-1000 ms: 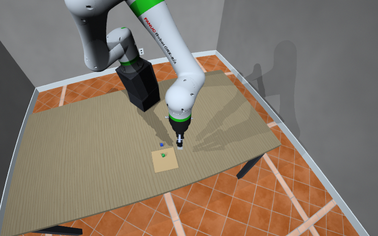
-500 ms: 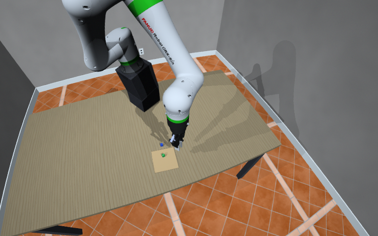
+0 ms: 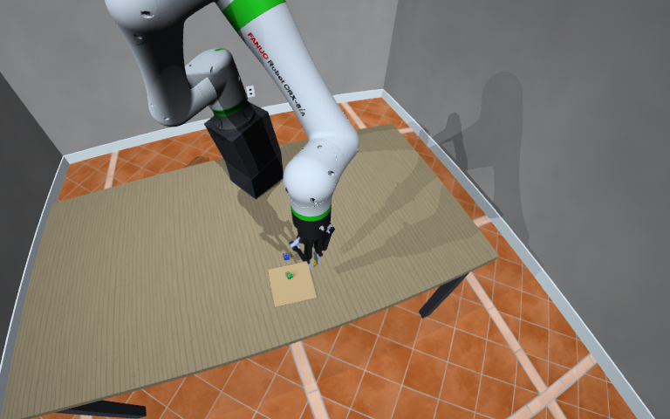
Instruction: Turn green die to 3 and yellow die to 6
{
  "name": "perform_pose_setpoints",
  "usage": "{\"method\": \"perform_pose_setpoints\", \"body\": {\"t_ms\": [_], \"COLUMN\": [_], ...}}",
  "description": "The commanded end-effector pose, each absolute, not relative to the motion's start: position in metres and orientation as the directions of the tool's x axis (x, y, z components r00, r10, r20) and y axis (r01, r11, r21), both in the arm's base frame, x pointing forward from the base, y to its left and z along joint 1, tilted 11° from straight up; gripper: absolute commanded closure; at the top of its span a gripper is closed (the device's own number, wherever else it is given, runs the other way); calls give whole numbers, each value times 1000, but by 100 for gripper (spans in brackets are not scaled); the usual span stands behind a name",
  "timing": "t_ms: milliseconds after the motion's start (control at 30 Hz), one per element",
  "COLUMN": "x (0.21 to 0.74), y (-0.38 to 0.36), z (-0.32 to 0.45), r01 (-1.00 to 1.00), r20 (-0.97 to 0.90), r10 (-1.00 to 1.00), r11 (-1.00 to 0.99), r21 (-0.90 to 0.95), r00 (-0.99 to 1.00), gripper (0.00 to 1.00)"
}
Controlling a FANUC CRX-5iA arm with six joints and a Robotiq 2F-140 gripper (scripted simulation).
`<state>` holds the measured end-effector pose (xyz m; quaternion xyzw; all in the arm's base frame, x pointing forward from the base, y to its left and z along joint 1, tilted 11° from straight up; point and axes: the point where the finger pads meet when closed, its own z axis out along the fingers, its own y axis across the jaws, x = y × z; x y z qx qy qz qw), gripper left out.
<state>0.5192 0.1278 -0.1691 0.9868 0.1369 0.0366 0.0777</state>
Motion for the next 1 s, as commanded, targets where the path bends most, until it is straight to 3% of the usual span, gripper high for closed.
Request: {"method": "perform_pose_setpoints", "body": {"t_ms": [0, 667, 967], "x": [520, 525, 528], "y": [125, 112, 104], "z": [-168, -165, -163], "r01": [127, -471, -743], "r20": [87, 171, 191], "r10": [143, -452, -726], "r11": [-977, -878, -669], "r21": [172, 89, 25], "r00": [986, 875, 660], "gripper": [93, 93, 93]}}
